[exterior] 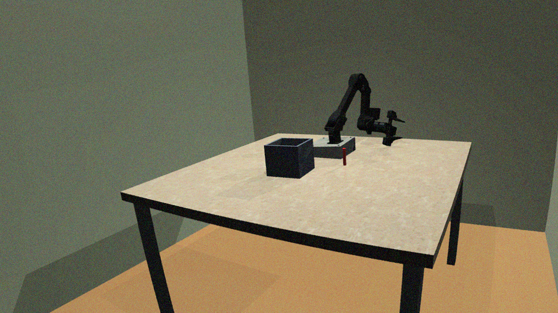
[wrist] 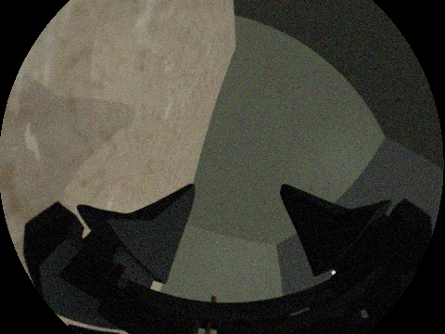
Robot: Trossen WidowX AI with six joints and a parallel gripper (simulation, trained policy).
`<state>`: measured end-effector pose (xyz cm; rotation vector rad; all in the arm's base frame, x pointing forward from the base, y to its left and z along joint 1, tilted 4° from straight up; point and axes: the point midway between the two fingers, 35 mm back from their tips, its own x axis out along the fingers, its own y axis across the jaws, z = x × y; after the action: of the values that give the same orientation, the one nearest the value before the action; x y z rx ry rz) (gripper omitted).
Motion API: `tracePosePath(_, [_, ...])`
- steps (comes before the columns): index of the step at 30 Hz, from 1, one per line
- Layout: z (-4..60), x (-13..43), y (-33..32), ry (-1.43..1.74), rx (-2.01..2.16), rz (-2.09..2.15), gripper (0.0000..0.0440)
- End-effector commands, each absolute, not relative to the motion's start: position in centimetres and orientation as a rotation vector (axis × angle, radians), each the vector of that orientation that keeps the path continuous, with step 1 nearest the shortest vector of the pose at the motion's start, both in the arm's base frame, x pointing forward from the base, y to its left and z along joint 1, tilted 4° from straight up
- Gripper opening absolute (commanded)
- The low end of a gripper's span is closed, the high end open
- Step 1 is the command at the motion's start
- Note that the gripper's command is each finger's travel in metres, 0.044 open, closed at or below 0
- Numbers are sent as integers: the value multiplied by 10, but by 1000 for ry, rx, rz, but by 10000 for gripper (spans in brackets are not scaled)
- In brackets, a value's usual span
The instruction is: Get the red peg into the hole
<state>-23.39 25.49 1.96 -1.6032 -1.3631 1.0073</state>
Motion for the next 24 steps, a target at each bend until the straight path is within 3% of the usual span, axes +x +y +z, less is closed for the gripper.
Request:
tracePosePath(1, [21,-233,258,-1332,-1583,1019,418])
tracePosePath(3, [23,-231,264,-1269,-1544,1045,440])
tracePosePath(24, [61,-179,350,-619,-1097,1164,440])
